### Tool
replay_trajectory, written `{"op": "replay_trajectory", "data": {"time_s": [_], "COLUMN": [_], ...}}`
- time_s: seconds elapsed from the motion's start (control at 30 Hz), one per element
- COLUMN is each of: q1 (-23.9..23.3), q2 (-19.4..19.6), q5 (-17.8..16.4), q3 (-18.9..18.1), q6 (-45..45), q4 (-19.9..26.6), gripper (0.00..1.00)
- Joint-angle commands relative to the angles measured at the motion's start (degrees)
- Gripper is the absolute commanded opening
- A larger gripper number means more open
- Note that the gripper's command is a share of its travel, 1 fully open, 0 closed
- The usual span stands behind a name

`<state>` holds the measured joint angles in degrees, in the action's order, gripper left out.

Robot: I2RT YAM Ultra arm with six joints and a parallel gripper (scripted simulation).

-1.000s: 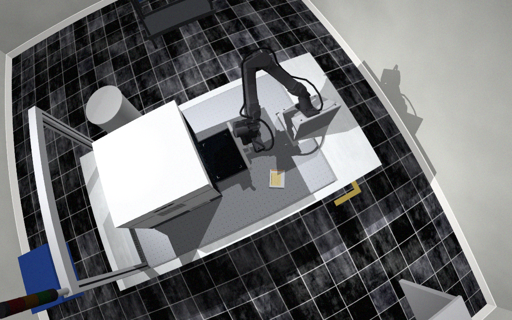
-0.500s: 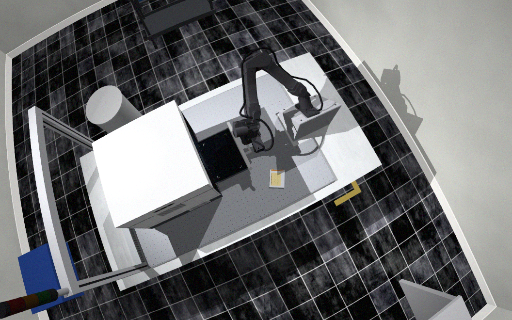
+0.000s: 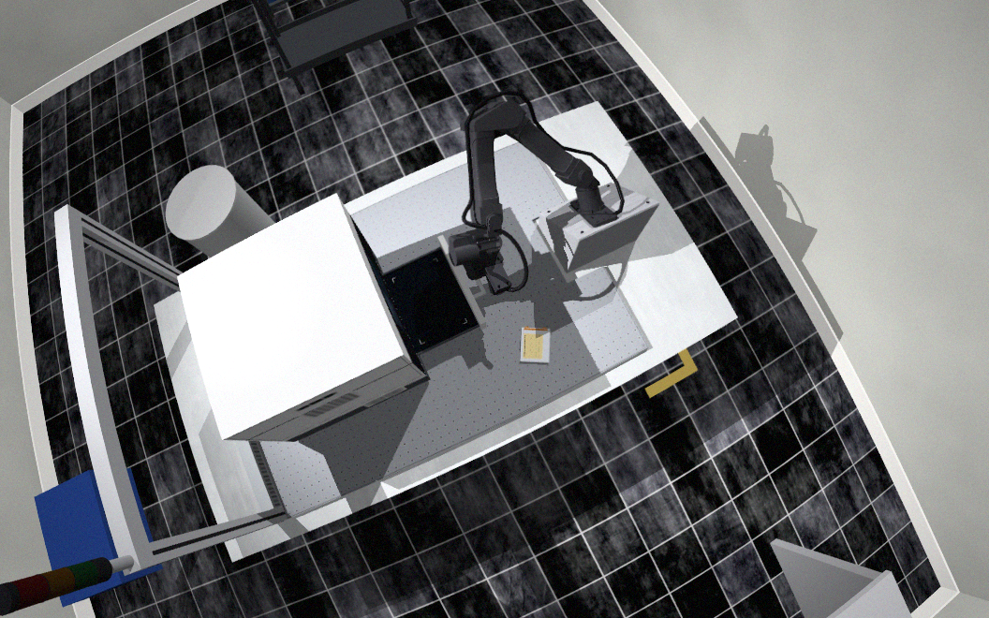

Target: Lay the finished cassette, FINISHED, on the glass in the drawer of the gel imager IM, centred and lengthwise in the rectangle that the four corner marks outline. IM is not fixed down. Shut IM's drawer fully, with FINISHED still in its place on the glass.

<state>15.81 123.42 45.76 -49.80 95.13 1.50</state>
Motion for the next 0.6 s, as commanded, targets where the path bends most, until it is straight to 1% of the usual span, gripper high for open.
{"op": "replay_trajectory", "data": {"time_s": [0.0, 0.1, 0.57], "q1": [1.06, 1.12, 1.16], "q2": [-1.52, -1.83, -1.52], "q5": [-0.49, -0.48, -0.41], "q3": [1.27, 1.98, 1.61], "q6": [-1.19, -1.28, -1.33], "q4": [1.83, 1.52, 1.57], "gripper": [0.00, 0.00, 0.00]}}
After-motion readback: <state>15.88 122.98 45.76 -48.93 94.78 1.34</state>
